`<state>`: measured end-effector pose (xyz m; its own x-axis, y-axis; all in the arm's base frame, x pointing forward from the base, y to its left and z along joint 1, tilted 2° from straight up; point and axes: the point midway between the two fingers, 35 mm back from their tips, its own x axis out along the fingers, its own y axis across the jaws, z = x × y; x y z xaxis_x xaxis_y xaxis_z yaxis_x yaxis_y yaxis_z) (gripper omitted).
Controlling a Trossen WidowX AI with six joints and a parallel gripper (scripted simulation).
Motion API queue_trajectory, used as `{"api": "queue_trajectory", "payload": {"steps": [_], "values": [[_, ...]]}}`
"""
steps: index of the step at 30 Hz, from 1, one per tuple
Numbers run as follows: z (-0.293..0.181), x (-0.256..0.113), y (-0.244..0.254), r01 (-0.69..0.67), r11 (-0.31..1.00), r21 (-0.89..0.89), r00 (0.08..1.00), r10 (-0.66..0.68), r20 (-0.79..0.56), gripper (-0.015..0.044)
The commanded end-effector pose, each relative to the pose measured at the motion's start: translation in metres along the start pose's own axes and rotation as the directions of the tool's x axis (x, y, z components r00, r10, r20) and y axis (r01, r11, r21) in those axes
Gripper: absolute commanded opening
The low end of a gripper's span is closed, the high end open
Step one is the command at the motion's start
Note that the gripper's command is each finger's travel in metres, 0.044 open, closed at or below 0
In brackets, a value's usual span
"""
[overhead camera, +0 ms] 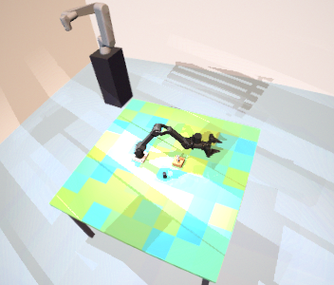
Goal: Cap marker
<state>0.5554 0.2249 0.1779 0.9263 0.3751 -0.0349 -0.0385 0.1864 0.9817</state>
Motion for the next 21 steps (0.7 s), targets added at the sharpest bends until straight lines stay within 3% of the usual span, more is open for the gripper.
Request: {"api": "queue_trajectory", "payload": {"steps": [1, 6, 10, 15, 21], "values": [[0.002, 0.000, -0.001, 0.009, 1.000, -0.016, 1.000, -0.009, 0.002, 0.0374], [0.056, -0.020, -0.029, 0.242, 0.880, -0.409, 0.969, -0.240, 0.056, 0.0248], [0.099, -0.052, -0.053, 0.376, 0.627, -0.683, 0.895, -0.436, 0.092, 0.0248], [0.125, -0.083, -0.067, 0.388, 0.407, -0.827, 0.818, -0.565, 0.106, 0.0248], [0.149, -0.124, -0.081, 0.310, 0.175, -0.934, 0.713, -0.693, 0.107, 0.0248]]}}
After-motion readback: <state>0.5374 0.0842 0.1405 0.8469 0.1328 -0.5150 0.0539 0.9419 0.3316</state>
